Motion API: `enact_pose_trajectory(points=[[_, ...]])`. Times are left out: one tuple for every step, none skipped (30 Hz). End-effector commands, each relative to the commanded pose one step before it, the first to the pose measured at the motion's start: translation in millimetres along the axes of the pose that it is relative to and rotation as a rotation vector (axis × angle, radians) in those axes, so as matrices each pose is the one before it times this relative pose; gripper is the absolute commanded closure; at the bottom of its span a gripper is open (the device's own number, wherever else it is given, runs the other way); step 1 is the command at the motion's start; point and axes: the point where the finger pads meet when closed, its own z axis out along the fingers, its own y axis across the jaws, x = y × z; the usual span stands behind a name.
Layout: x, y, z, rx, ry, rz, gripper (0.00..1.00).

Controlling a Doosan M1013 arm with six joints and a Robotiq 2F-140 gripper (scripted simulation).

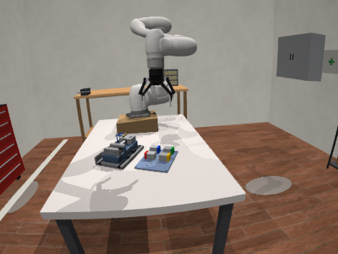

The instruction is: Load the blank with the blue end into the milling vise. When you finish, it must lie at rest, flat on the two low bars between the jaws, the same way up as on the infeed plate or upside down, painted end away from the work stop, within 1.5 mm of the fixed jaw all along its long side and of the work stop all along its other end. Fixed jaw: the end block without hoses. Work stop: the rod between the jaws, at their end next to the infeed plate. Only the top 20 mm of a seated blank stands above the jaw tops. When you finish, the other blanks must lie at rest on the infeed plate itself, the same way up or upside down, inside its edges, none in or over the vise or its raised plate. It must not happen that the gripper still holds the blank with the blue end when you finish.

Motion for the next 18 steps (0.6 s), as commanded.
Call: enact_pose_trajectory(points=[[-0.03, 0.02, -0.11, 0.00121, -0.00046, -0.06286, 0.00], [0.00, 0.00, 0.00, 0.00007, -0.00003, -0.01533, 0.00], [0.00, 0.00, 0.00, 0.00007, -0.00003, -0.01533, 0.00], [0.00, 0.00, 0.00, 0.00007, -0.00003, -0.01533, 0.00], [0.00, 0.00, 0.00, 0.00007, -0.00003, -0.01533, 0.00], [0.00, 0.00, 0.00, 0.00007, -0.00003, -0.01533, 0.00], [0.00, 0.00, 0.00, 0.00007, -0.00003, -0.01533, 0.00], [0.00, 0.00, 0.00, 0.00000, 0.00000, 0.00000, 0.00], [0.00, 0.00, 0.00, 0.00000, 0.00000, 0.00000, 0.00], [-0.01, -0.02, 0.00, -0.00130, 0.00050, 0.00676, 0.00], [0.00, 0.00, 0.00, 0.00013, -0.00004, -0.01533, 0.00], [0.00, 0.00, 0.00, 0.00013, -0.00004, -0.01533, 0.00], [0.00, 0.00, 0.00, 0.00013, -0.00004, -0.01533, 0.00], [0.00, 0.00, 0.00, 0.00013, -0.00004, -0.01533, 0.00], [0.00, 0.00, 0.00, 0.00013, -0.00004, -0.01533, 0.00], [0.00, 0.00, 0.00, 0.00013, -0.00004, -0.01533, 0.00], [0.00, 0.00, 0.00, 0.00013, -0.00004, -0.01533, 0.00], [0.00, 0.00, 0.00, 0.00013, -0.00004, -0.01533, 0.00]])
